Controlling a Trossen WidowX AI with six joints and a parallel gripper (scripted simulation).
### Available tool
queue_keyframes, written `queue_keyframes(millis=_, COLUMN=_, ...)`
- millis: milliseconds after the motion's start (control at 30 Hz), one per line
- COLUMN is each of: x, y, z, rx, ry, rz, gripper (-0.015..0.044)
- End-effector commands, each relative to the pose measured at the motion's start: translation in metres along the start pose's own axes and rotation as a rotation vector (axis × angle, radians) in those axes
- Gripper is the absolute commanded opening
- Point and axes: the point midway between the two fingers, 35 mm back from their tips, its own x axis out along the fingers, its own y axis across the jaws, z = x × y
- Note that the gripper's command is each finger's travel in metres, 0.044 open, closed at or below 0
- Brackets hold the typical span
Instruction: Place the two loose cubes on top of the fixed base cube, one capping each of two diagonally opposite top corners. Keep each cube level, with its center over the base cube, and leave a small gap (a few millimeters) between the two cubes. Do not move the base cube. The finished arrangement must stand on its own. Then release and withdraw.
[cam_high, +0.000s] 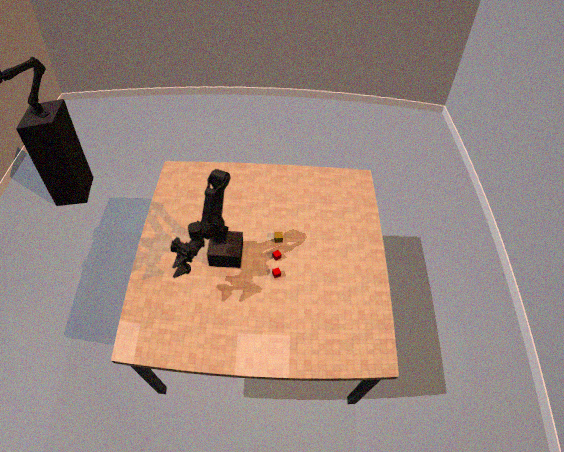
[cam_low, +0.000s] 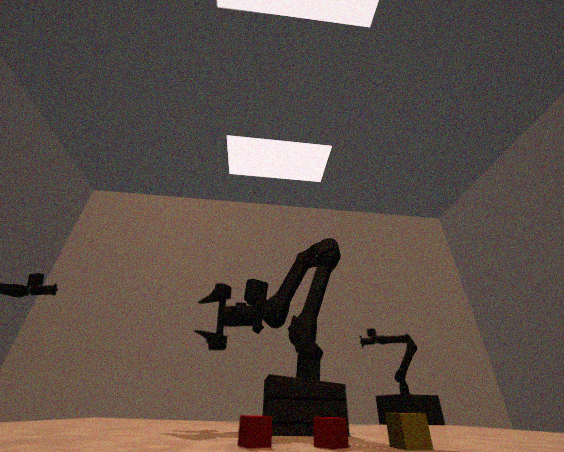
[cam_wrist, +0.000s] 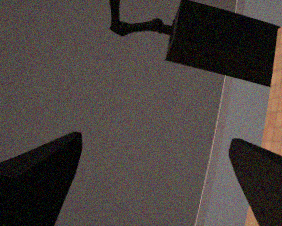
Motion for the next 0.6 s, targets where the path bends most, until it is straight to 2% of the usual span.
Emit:
queue_keyframes(millis=0, x=0.0, y=0.0, z=-0.002, rx=-0.002, ry=0.005, rz=-0.003, gripper=0.0374)
queue_keyframes(millis=133, x=0.008, y=-0.004, z=-0.035, rx=-0.037, ry=0.116, rz=-0.057, gripper=0.0269)
queue_keyframes(millis=333, x=0.009, y=-0.011, z=-0.097, rx=-0.118, ry=0.32, rz=-0.147, gripper=0.0265)
queue_keyframes(millis=567, x=-0.008, y=-0.018, z=-0.169, rx=-0.236, ry=0.559, rz=-0.237, gripper=0.0265)
